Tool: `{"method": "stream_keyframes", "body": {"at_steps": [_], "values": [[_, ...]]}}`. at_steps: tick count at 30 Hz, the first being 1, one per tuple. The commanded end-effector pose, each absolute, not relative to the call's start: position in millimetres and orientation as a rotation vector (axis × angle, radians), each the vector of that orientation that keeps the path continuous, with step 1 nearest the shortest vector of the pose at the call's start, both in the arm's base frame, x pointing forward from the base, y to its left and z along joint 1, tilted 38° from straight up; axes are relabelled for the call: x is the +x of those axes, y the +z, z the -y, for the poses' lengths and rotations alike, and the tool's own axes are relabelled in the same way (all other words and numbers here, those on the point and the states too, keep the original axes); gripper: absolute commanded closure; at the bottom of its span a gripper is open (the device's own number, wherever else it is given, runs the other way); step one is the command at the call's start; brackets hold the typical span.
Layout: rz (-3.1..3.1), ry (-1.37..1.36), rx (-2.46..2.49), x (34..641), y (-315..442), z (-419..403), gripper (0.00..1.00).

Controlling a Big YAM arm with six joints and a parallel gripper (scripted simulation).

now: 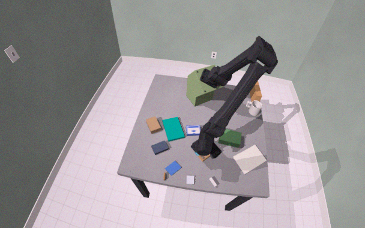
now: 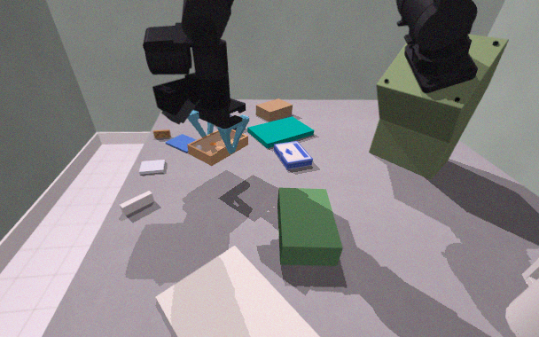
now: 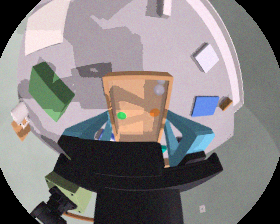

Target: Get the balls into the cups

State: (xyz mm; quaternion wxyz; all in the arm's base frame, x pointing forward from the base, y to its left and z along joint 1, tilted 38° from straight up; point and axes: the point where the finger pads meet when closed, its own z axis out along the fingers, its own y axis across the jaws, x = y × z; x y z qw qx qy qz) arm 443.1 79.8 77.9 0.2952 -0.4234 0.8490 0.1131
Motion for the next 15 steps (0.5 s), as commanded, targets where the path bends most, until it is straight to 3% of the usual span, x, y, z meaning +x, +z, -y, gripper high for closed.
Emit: {"method": "stream_keyframes", "body": {"at_steps": [1,15], "values": [[-2.225,0.282,-1.082,449,93,-86,0.31],[-2.221,0.258,-1.07,449,93,-86,0.31]]}}
